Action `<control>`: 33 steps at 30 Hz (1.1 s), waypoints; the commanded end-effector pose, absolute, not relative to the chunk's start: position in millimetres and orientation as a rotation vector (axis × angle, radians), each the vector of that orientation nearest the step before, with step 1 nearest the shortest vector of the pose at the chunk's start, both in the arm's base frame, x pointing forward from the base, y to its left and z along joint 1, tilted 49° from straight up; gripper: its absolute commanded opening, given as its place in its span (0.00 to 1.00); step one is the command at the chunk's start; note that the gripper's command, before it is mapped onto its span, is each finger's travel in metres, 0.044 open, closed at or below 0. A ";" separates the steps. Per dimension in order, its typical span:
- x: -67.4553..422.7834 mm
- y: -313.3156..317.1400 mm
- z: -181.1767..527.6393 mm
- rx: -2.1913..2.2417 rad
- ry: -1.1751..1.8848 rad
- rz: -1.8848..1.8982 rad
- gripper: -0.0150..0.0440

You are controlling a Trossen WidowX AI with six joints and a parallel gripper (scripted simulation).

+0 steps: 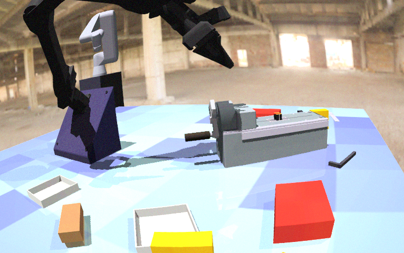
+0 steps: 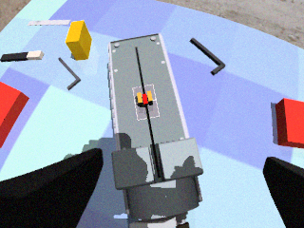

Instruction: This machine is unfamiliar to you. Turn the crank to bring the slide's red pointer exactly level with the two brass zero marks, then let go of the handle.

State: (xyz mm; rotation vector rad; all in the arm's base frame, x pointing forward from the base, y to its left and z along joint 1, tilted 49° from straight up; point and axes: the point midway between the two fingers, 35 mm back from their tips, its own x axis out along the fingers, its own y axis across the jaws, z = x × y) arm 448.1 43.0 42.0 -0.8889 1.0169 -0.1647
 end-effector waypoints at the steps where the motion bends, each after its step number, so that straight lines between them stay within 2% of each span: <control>1: 459.7 50.8 30.8 -0.874 1.005 -0.247 1.00; 11: 479.8 71.1 7.1 -0.839 0.946 -0.403 1.00; 20: 476.5 28.7 -30.9 -0.841 0.944 -0.407 1.00; 33: 476.3 27.6 -31.8 -0.841 0.944 -0.408 1.00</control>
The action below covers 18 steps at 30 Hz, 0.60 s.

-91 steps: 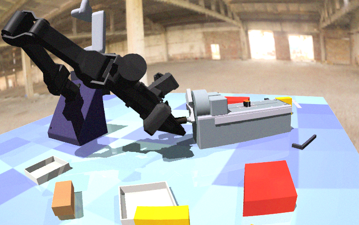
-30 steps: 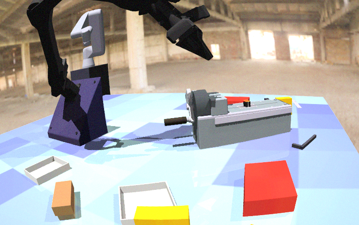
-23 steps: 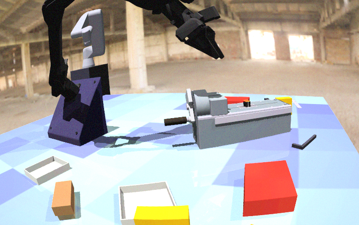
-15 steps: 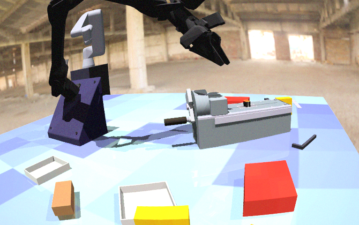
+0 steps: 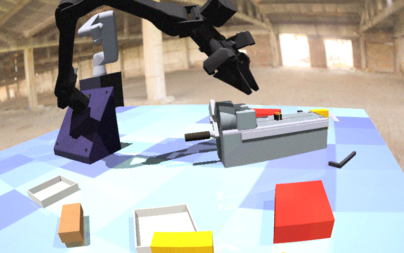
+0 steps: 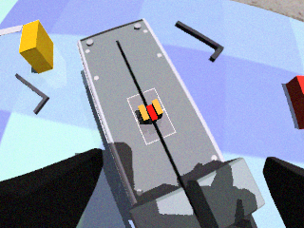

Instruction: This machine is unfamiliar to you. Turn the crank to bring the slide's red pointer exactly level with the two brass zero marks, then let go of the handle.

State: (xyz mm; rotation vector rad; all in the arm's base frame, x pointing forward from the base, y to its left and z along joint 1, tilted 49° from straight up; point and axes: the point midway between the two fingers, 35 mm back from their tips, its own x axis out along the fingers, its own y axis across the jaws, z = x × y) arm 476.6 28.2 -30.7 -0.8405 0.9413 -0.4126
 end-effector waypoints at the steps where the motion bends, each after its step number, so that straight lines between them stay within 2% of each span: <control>1: 476.3 27.6 -31.8 -0.841 0.944 -0.408 1.00; 8: 476.5 28.7 -30.9 -0.841 0.944 -0.408 1.00; 18: 479.8 70.5 7.8 -0.838 0.944 -0.409 1.00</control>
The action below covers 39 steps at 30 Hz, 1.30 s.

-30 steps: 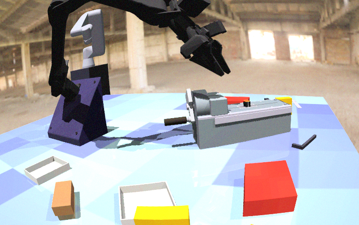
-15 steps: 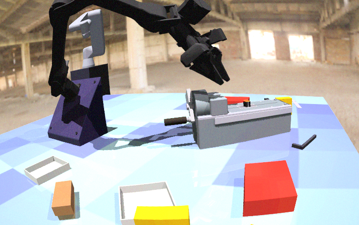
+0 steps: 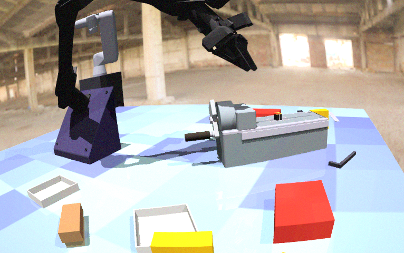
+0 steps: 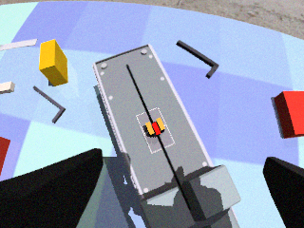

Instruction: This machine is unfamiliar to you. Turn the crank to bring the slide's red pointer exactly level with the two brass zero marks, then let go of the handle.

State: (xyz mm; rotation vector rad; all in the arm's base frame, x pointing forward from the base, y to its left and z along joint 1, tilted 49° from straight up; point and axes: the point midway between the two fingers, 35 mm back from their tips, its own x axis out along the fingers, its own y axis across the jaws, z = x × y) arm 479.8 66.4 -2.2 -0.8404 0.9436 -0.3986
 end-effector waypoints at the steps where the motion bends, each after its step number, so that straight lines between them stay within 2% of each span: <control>1: 478.8 69.2 9.4 -0.840 0.948 -0.400 1.00; 28: 394.0 16.6 69.8 -0.964 1.011 0.107 1.00; 39: 393.3 -4.5 51.4 -0.965 1.012 0.118 1.00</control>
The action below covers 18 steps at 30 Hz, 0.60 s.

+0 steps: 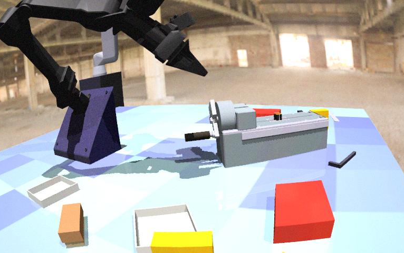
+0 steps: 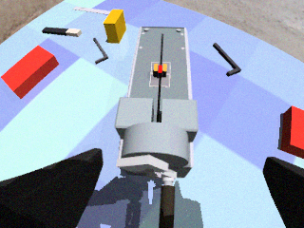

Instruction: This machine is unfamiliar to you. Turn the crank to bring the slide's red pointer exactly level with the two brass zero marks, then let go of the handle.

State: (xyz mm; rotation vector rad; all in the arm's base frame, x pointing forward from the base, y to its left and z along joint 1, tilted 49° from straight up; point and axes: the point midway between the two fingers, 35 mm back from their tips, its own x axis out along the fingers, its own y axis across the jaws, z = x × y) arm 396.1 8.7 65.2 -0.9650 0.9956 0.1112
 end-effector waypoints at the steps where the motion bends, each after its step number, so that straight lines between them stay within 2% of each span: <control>1: 393.2 -9.1 47.3 -0.965 1.012 0.118 1.00; 11: 385.2 -54.2 9.9 -0.971 1.010 0.117 1.00; 18: 384.2 -60.1 5.1 -0.970 1.010 0.116 1.00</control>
